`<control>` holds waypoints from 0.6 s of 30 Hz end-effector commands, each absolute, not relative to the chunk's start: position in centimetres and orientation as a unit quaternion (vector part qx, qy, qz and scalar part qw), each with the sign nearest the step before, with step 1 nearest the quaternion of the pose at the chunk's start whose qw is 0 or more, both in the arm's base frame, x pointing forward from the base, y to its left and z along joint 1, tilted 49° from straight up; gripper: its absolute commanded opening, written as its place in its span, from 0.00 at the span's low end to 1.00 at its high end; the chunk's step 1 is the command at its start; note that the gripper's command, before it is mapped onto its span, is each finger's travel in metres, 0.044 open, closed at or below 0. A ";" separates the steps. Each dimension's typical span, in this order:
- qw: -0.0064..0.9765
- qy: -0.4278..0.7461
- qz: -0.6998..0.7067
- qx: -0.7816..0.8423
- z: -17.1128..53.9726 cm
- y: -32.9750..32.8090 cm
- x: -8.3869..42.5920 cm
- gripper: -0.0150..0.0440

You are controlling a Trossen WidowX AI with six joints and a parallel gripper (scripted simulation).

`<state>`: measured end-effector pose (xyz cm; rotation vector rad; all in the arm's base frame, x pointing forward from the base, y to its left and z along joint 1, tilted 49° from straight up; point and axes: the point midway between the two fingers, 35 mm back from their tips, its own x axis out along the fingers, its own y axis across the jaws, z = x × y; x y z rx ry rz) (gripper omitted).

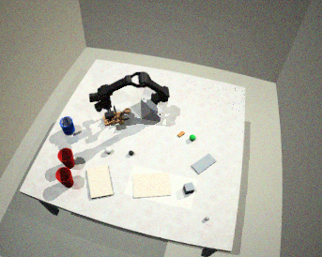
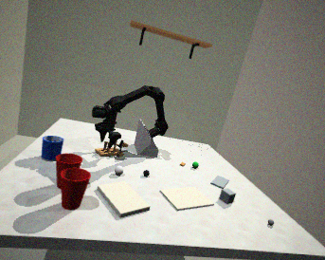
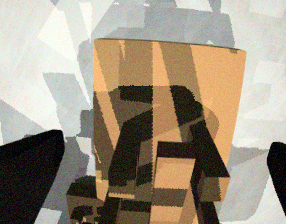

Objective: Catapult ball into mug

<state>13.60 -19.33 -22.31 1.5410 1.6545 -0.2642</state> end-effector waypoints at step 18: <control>0.418 0.660 -0.104 0.615 -23.7 -17.7 13.8 0.82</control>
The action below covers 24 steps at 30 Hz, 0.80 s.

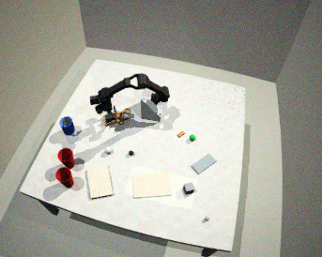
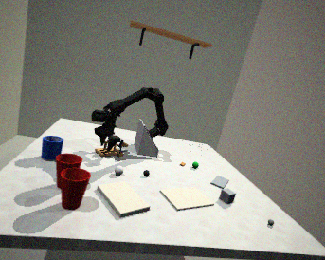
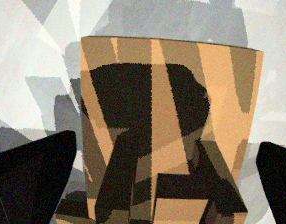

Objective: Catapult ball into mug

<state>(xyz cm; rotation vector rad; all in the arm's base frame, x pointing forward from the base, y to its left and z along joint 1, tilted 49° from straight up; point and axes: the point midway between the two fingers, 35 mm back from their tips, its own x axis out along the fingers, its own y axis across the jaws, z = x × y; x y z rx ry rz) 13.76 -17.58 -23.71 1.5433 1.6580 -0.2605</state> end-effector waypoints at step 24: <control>0.417 0.660 -0.105 0.616 -20.6 -21.2 13.3 0.25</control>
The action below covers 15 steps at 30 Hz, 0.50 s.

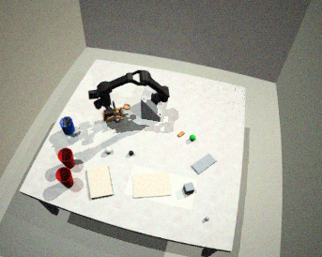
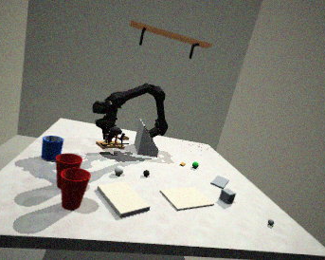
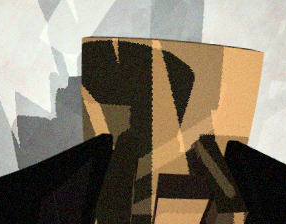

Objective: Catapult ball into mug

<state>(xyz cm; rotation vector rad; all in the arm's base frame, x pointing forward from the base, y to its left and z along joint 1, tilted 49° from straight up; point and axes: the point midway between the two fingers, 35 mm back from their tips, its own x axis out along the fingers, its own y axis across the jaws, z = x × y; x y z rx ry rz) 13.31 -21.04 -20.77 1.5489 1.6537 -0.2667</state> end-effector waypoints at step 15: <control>0.417 0.660 -0.104 0.616 -22.2 -19.5 13.7 0.25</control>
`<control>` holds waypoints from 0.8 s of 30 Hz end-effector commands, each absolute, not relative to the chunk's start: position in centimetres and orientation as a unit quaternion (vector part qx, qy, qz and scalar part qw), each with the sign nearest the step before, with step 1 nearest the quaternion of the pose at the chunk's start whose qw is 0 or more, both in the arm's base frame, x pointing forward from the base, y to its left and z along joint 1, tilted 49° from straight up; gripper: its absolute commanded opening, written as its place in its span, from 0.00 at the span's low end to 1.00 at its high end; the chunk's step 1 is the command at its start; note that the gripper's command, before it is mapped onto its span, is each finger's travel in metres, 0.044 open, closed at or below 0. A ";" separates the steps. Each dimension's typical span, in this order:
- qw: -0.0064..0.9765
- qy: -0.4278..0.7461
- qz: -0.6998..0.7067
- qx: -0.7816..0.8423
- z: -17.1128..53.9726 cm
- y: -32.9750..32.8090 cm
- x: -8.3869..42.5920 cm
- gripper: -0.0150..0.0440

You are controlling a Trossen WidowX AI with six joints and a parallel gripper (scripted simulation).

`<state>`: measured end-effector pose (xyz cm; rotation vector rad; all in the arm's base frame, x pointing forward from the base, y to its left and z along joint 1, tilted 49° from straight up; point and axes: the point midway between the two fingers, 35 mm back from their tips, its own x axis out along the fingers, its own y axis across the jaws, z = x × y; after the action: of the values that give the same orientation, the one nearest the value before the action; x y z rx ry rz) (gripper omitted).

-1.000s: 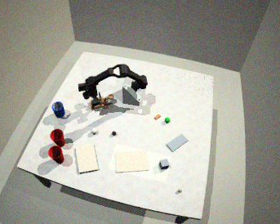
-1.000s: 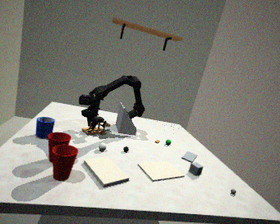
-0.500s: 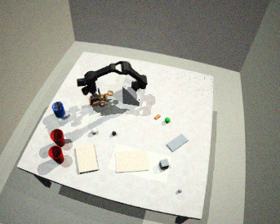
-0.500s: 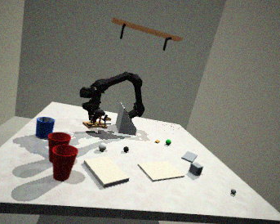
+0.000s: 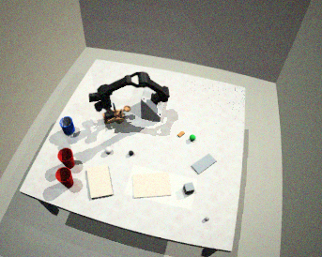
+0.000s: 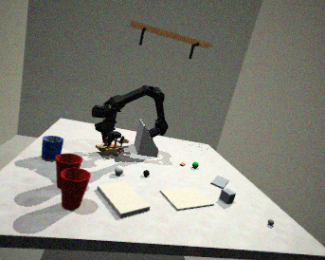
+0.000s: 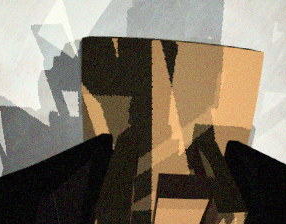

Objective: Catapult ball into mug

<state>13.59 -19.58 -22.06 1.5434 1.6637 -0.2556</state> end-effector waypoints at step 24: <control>0.416 0.662 -0.101 0.615 -23.6 -17.9 13.9 0.43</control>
<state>13.89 -17.76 -23.62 1.5458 1.6654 -0.2531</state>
